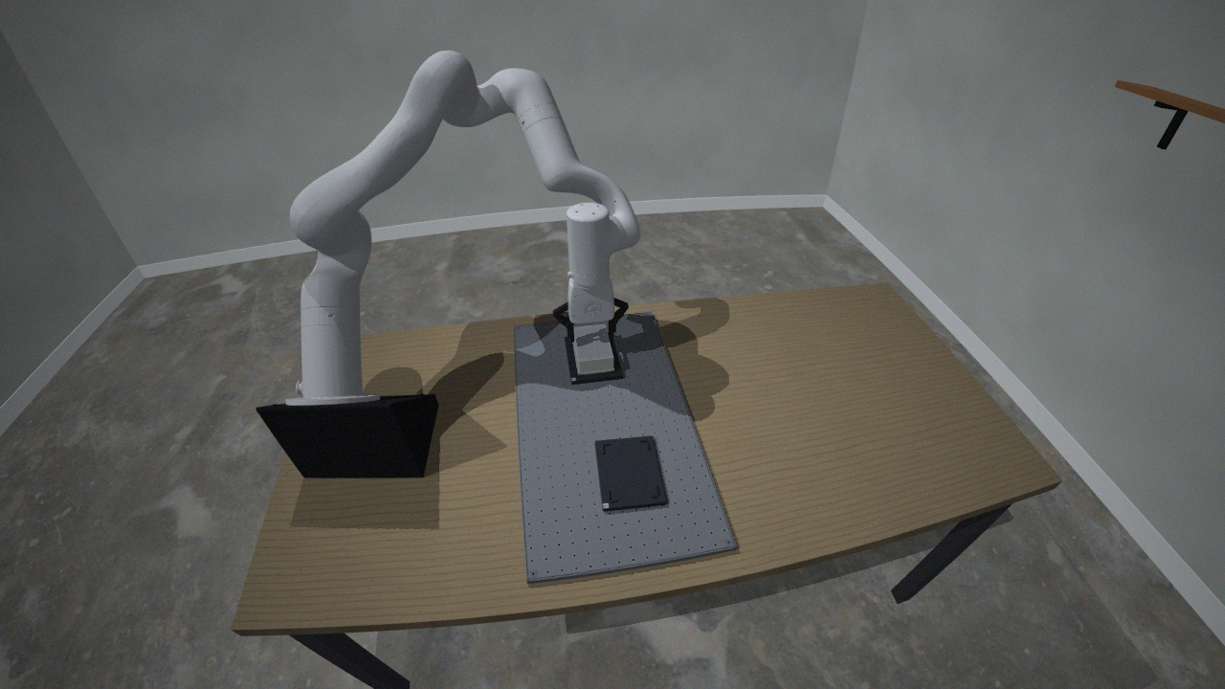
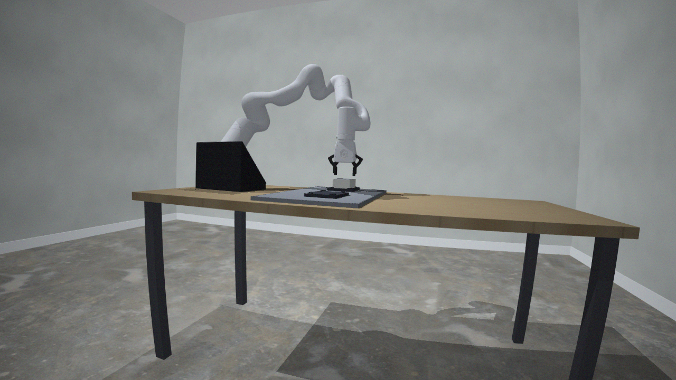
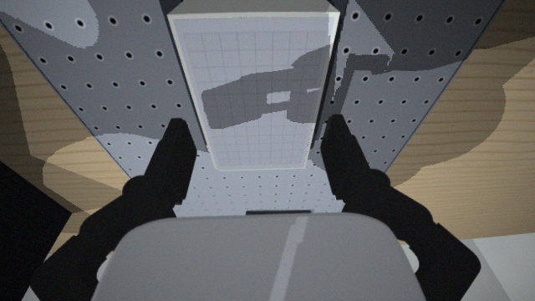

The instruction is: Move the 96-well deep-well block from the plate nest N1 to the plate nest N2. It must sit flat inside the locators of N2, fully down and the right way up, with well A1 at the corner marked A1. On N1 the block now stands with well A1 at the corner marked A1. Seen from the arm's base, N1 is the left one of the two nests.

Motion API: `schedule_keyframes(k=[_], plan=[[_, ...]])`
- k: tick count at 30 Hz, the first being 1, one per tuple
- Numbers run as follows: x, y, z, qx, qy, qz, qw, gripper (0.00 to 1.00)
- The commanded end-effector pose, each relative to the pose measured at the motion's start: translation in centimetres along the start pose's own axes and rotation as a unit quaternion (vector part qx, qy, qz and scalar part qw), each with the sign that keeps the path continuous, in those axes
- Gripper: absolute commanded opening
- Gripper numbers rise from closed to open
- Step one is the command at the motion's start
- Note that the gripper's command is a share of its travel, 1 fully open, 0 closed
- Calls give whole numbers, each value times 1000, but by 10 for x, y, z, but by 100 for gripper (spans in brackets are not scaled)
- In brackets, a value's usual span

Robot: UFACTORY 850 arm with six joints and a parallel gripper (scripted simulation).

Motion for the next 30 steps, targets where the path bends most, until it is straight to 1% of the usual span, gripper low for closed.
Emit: schedule_keyframes(k=[1,12,14,17,30], plan=[[1,0,7,0,1,0,1000,100],[1,0,25,0,1,0,1000,100],[1,0,25,0,1,0,1000,100],[1,0,30,0,1,0,1000,100],[1,0,30,0,1,0,1000,100]])
Point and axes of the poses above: the point where the finger pads meet when closed, its own z axis out along the fingers, its own x axis across the jaws, y = z × x, the point moved 8 cm from there along -z, back along the fingers, and after that the axes turned 10 degrees about -z, right-handed, at the moved point
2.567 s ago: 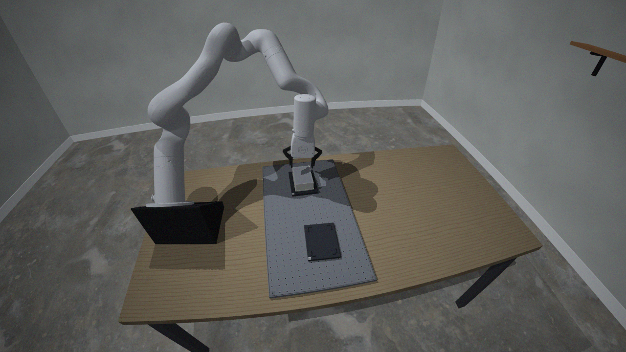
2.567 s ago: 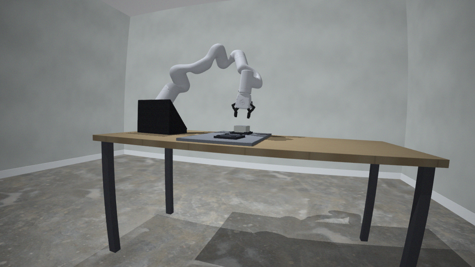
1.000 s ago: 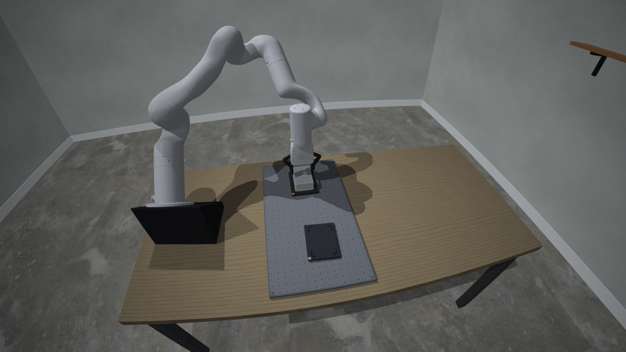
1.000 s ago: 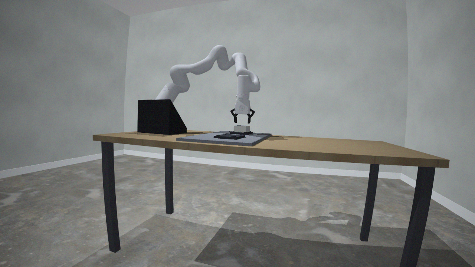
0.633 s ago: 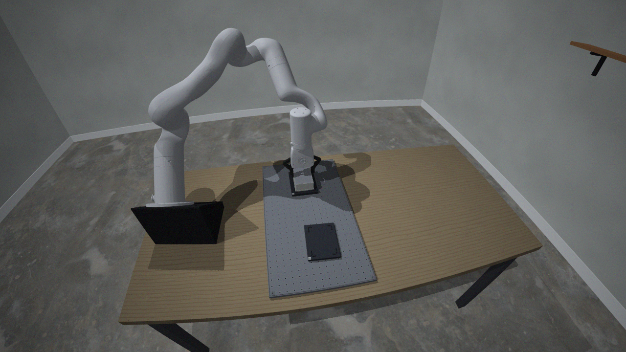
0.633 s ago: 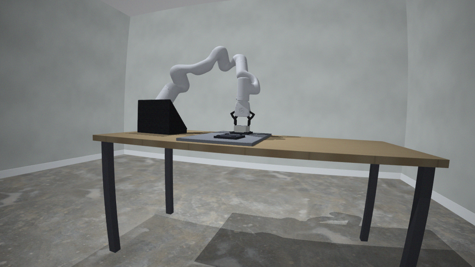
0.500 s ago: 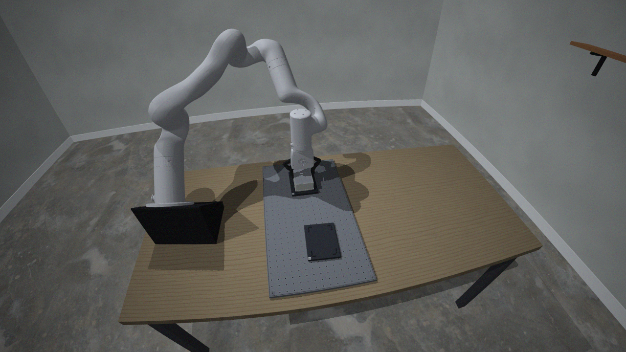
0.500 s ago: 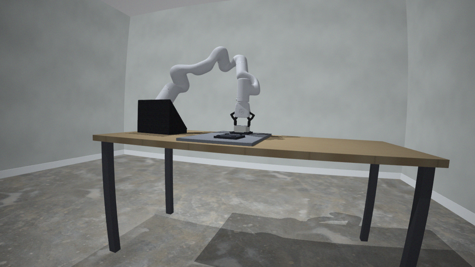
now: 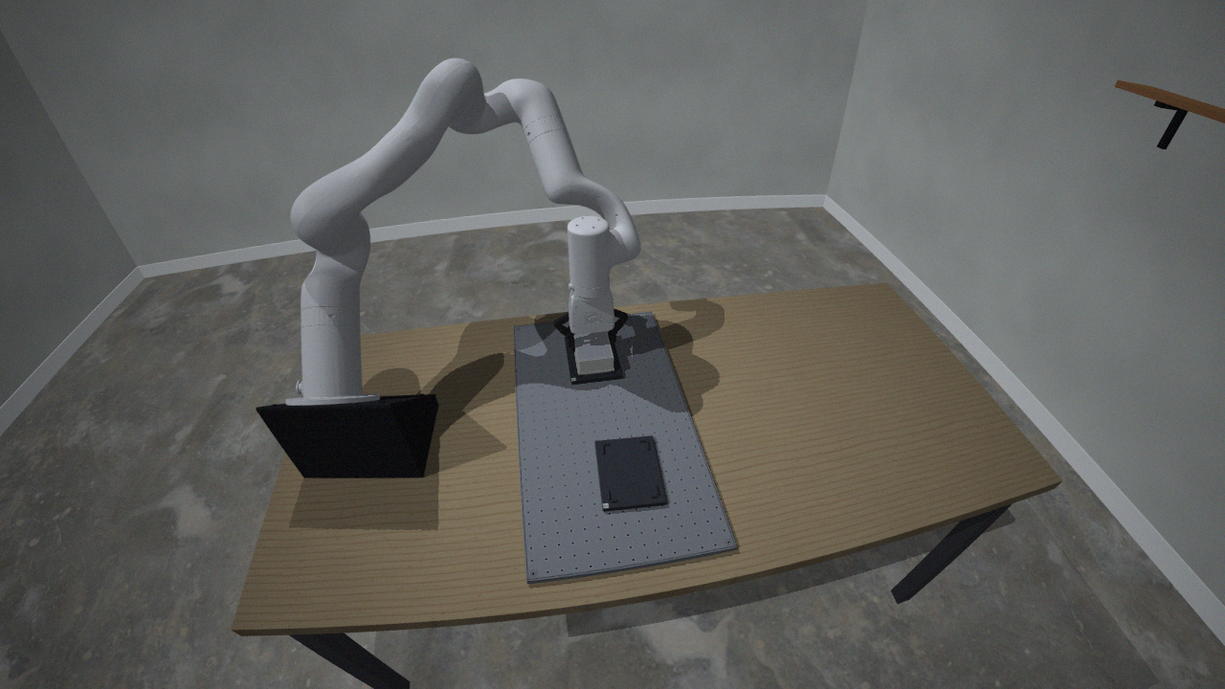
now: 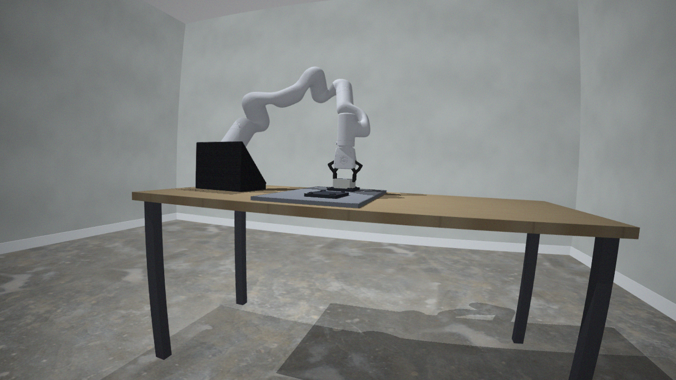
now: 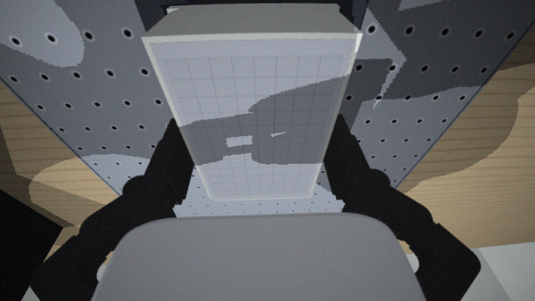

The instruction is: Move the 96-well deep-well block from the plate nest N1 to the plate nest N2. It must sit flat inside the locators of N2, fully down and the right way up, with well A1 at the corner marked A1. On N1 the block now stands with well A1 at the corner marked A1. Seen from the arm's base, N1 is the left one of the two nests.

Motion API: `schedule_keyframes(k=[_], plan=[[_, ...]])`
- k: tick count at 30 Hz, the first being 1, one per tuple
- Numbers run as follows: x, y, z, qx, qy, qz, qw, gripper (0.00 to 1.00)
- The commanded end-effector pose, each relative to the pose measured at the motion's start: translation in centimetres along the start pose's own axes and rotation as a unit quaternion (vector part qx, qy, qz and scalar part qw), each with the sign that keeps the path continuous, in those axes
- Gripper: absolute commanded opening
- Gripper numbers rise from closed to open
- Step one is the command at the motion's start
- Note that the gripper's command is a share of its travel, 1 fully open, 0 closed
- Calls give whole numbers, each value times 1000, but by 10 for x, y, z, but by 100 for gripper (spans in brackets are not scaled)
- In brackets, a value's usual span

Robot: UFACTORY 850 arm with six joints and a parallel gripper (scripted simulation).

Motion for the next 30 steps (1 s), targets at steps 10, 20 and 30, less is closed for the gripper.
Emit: schedule_keyframes(k=[10,20,30], plan=[[1,0,5,0,1,0,1000,100],[1,0,10,0,1,0,1000,100],[1,0,17,0,1,0,1000,100]])
Point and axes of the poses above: the point where the finger pads meet when closed, its own z axis out along the fingers, its own x axis across the jaws, y = z × x, the point moved 8 cm from there along -z, back along the fingers, and after that the axes turned 10 degrees about -z, right-handed, at the moved point
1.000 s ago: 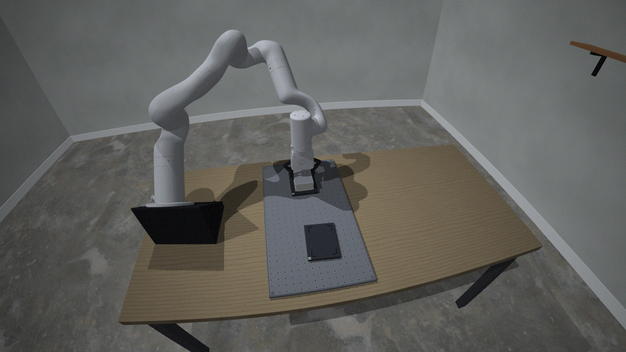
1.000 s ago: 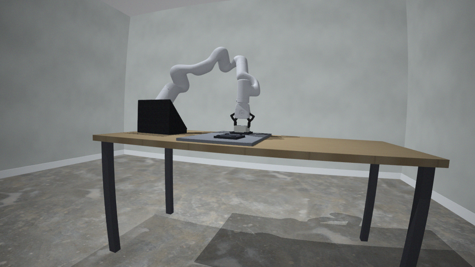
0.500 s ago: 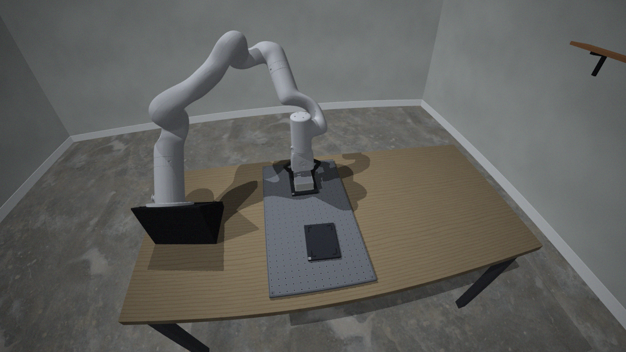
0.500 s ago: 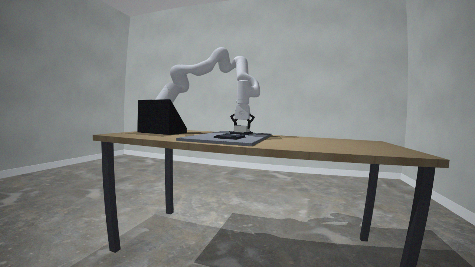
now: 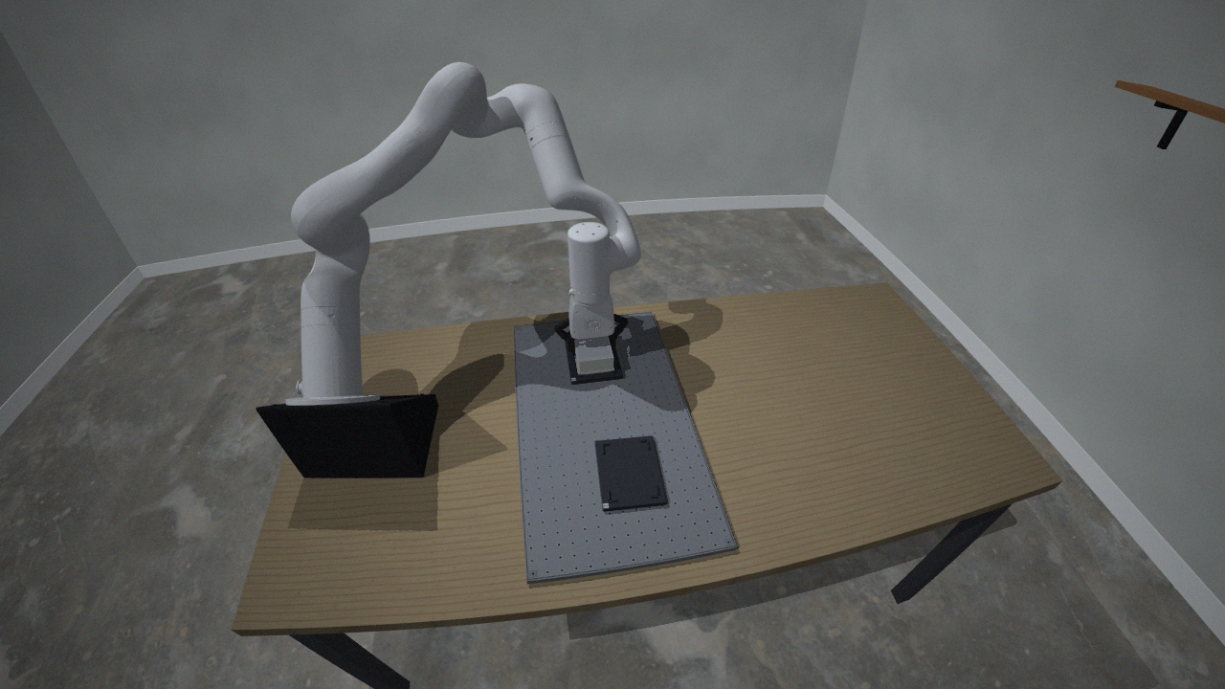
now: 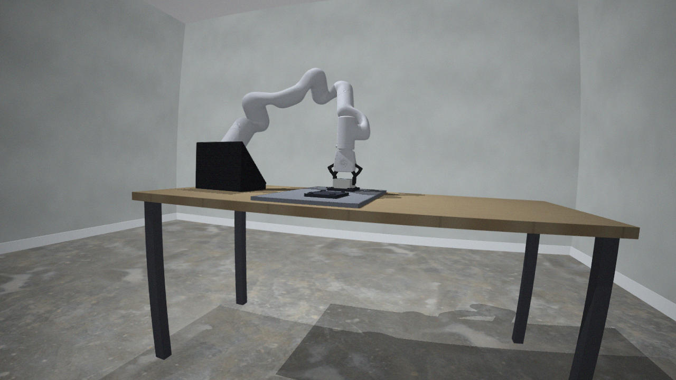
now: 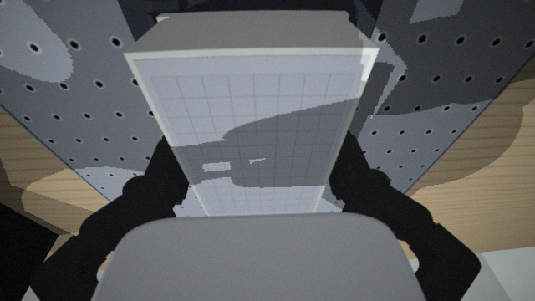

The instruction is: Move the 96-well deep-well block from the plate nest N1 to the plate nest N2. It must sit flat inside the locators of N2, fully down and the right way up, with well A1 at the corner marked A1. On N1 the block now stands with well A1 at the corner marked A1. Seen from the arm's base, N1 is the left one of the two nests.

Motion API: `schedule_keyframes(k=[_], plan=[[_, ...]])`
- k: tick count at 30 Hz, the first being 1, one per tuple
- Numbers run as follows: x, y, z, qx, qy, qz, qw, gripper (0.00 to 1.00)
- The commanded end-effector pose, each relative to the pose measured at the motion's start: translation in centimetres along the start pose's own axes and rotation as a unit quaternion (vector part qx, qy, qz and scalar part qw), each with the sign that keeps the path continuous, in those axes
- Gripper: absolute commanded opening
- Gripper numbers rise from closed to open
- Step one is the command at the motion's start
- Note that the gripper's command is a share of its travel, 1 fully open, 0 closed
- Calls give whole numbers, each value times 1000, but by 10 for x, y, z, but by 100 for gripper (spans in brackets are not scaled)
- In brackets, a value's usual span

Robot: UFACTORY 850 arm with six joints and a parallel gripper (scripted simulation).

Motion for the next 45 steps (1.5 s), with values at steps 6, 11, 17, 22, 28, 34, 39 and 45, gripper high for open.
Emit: schedule_keyframes(k=[6,11,17,22,28,34,39,45], plan=[[1,0,5,0,1,0,1000,100],[1,0,5,0,1,0,1000,100],[1,0,5,0,1,0,1000,100],[1,0,5,0,1,0,1000,100],[1,0,5,0,1,0,1000,0],[1,0,5,0,1,0,1000,0],[1,0,5,0,1,0,1000,0],[1,0,5,0,1,0,1000,0]])
Point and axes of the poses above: the point where the finger pads meet when closed, its own z axis out along the fingers, its own x axis across the jaws, y = z × x, the point moved 8 cm from there along -z, back along the fingers, and after that the axes turned 10 degrees about -z, right-handed, at the moved point
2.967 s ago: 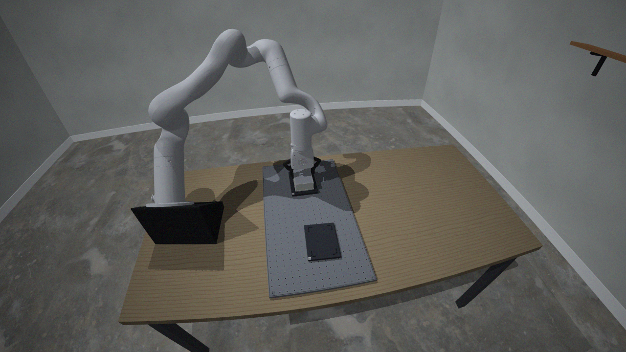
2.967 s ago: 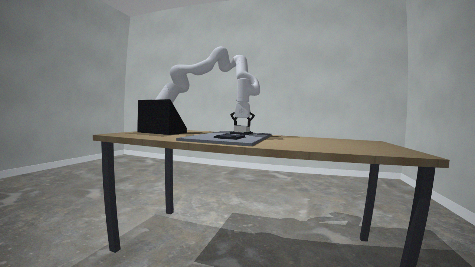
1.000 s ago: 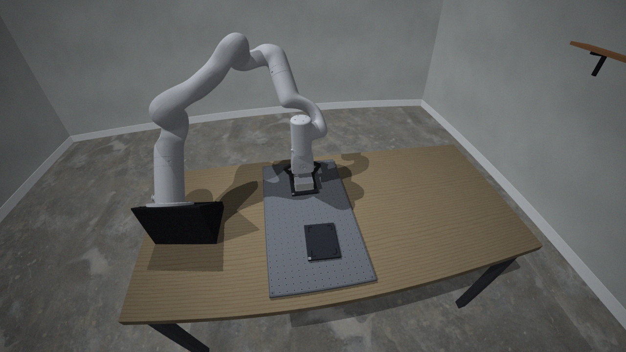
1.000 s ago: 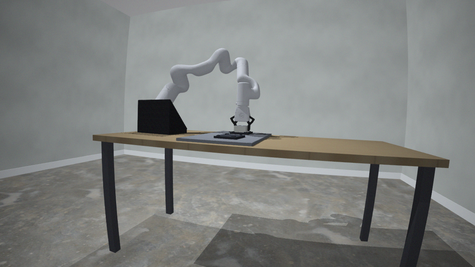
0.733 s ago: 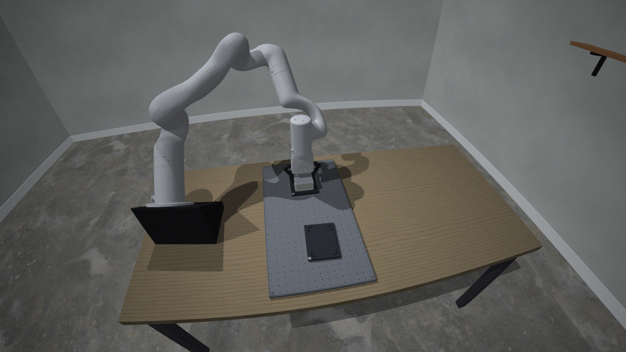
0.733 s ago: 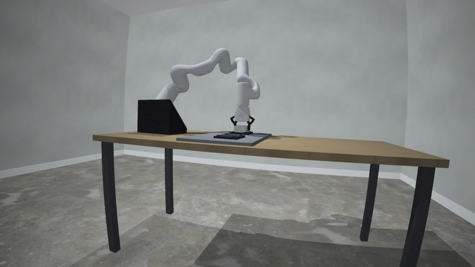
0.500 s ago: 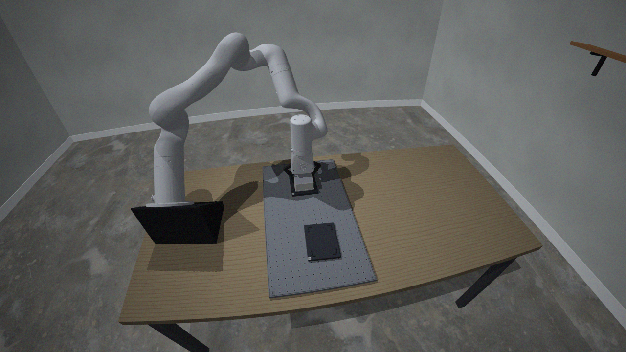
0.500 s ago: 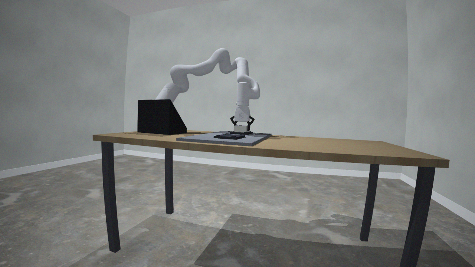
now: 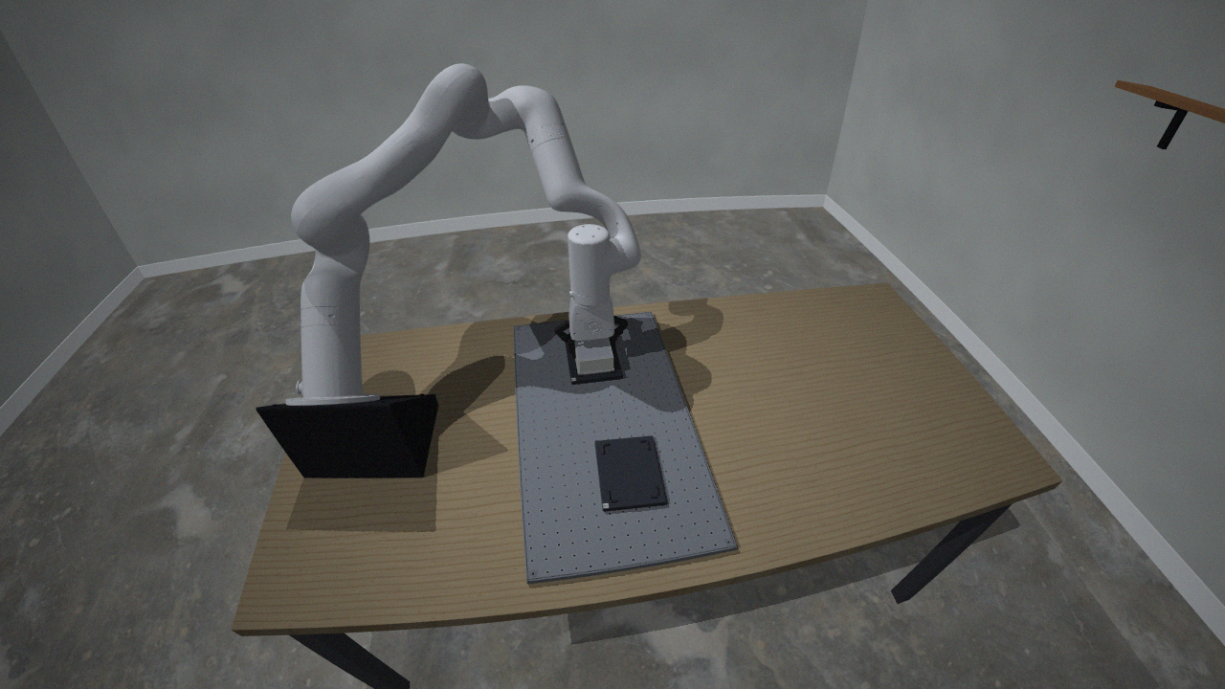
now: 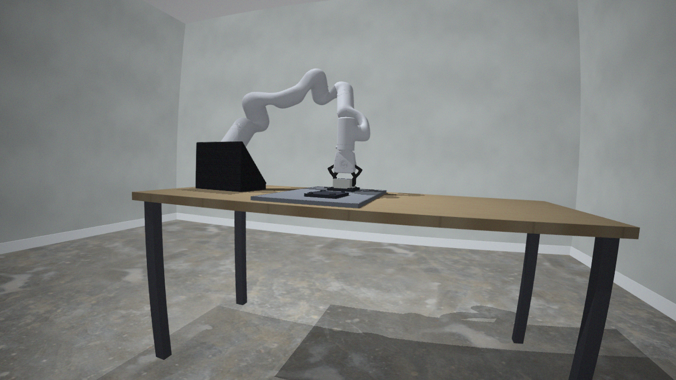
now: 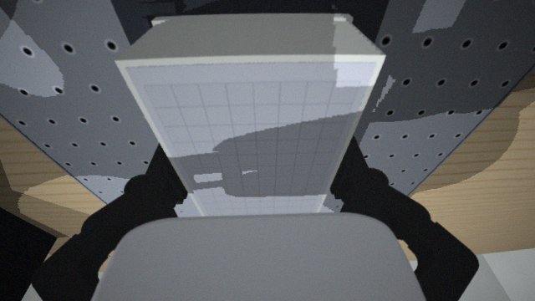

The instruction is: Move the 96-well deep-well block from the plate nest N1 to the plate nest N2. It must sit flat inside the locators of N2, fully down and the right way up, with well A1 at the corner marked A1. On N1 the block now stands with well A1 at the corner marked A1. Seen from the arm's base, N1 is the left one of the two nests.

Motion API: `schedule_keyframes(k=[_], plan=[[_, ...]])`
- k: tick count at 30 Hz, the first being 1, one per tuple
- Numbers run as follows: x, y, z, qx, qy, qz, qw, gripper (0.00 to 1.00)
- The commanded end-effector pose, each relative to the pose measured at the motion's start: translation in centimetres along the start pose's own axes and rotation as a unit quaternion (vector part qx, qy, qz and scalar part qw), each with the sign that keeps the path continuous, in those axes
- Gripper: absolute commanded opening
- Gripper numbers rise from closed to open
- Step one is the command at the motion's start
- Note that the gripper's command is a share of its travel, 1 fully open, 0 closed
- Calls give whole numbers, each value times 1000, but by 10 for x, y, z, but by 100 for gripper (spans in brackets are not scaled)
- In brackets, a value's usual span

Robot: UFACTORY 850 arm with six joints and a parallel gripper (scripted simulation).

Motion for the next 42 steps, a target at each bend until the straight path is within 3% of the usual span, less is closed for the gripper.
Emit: schedule_keyframes(k=[1,30,42], plan=[[1,0,-1,0,1,0,1000,0],[1,0,-1,0,1,0,1000,0],[1,0,-9,0,1,0,1000,0]])
Point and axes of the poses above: the point where the finger pads meet when closed, its own z axis out along the fingers, its own x axis across the jaws, y = z × x, the point moved 8 cm from there along -z, back along the fingers, and after that the axes turned 10 degrees about -z, right-handed, at the moved point
